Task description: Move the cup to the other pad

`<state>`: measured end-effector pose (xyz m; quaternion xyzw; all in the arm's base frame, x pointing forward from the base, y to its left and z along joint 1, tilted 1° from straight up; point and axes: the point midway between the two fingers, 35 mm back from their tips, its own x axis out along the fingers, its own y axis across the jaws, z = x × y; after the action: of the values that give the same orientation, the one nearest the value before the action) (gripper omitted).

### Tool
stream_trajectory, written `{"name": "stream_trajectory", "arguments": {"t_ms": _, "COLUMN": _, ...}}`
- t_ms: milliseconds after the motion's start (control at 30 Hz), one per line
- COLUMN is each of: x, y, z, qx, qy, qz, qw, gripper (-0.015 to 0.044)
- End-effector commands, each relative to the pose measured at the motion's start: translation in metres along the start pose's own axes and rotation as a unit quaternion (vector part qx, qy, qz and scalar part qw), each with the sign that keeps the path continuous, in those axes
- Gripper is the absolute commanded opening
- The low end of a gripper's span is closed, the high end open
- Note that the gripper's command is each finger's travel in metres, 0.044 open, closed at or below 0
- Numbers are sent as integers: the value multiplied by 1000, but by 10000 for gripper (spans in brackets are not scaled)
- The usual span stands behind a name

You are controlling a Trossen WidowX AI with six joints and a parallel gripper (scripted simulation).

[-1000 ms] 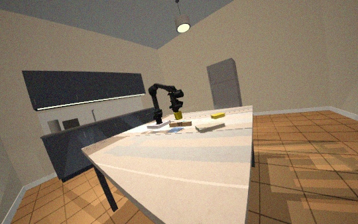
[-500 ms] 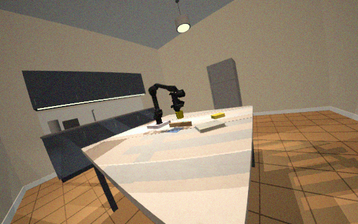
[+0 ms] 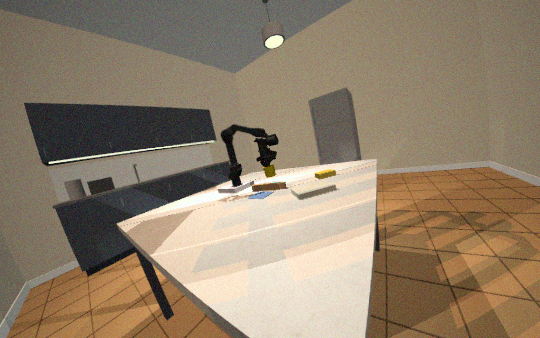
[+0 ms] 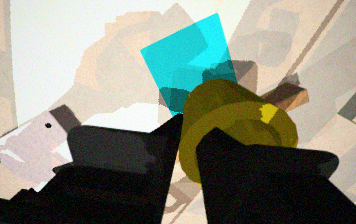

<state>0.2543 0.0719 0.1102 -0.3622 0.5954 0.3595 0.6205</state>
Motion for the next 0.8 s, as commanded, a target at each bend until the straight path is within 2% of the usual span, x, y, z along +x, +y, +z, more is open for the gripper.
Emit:
{"name": "stream_trajectory", "arguments": {"t_ms": 0, "x": 0, "y": 4, "z": 5, "qx": 1, "qy": 1, "qz": 0, "qw": 1000, "gripper": 0}}
{"name": "stream_trajectory", "arguments": {"t_ms": 767, "x": 9, "y": 22, "z": 24, "qx": 1, "qy": 0, "qz": 1, "qw": 1000, "gripper": 0}}
